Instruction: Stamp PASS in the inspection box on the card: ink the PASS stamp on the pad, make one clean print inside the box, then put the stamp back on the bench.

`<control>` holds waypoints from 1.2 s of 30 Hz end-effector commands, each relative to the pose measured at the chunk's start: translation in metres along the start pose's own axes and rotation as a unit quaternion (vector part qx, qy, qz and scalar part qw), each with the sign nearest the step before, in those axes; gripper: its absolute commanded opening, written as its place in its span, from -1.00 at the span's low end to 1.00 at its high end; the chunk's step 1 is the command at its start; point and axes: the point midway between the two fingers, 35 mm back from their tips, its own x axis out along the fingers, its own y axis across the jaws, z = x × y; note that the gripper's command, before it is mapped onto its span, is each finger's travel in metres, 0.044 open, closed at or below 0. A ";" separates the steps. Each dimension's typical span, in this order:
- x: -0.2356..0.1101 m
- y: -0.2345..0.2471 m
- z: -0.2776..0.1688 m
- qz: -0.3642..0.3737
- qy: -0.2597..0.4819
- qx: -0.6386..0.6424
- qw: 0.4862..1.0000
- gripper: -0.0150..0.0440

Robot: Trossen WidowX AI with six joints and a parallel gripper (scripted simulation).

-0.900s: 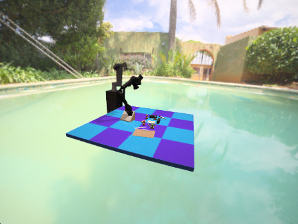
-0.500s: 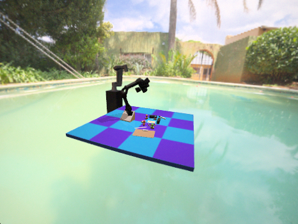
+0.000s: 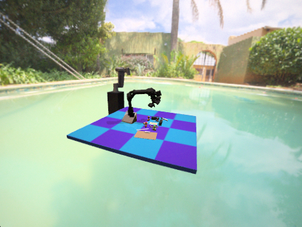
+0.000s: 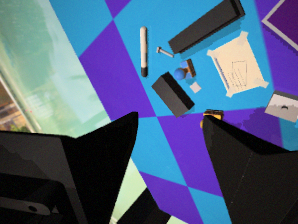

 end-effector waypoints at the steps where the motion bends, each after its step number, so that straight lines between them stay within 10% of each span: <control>1: 0.014 -0.042 0.048 -0.068 -0.041 -0.047 0.996 0.27; 11: 0.028 -0.181 0.134 -0.307 -0.026 -0.214 0.927 0.27; 36: 0.053 -0.191 0.139 -0.311 -0.023 -0.217 0.925 0.27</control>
